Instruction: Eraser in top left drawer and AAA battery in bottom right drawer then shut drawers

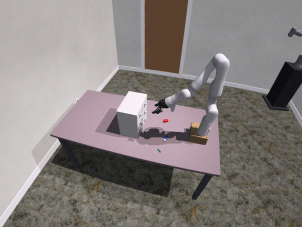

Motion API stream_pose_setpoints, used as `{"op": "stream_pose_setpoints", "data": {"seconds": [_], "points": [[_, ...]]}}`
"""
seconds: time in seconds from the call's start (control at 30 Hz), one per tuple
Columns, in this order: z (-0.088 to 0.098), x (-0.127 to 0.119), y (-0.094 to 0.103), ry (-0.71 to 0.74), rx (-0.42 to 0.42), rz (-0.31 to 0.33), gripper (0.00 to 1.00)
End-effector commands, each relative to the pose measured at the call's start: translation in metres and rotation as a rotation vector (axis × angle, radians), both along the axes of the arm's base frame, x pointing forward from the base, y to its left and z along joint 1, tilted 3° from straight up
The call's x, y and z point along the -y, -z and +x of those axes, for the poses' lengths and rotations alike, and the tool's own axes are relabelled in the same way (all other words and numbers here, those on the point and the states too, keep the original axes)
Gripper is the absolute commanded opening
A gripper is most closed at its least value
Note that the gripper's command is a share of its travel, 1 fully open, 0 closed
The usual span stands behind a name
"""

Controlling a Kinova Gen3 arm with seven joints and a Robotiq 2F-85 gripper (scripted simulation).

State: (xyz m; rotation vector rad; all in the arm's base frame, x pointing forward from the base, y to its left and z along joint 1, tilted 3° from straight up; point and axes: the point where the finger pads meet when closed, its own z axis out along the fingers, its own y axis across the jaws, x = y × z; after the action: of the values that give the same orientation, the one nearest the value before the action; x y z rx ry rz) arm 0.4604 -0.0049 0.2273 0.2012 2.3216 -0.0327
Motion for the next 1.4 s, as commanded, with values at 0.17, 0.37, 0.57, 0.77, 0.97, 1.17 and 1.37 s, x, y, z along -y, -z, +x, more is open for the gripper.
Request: {"op": "stream_pose_setpoints", "data": {"seconds": [0.17, 0.37, 0.57, 0.77, 0.97, 1.17, 1.37], "points": [[0.0003, 0.0009, 0.0011, 0.002, 0.004, 0.000, 1.00], [0.0008, 0.0006, 0.0015, 0.001, 0.009, 0.000, 1.00], [0.0012, 0.0002, 0.0018, 0.000, 0.013, 0.001, 1.00], [0.0014, 0.0000, 0.0020, 0.000, 0.015, 0.001, 1.00], [0.0017, -0.0003, 0.0021, -0.001, 0.018, 0.002, 1.00], [0.0018, -0.0005, 0.0022, -0.001, 0.019, 0.002, 1.00], [0.0019, -0.0007, 0.0023, -0.001, 0.020, 0.002, 1.00]]}}
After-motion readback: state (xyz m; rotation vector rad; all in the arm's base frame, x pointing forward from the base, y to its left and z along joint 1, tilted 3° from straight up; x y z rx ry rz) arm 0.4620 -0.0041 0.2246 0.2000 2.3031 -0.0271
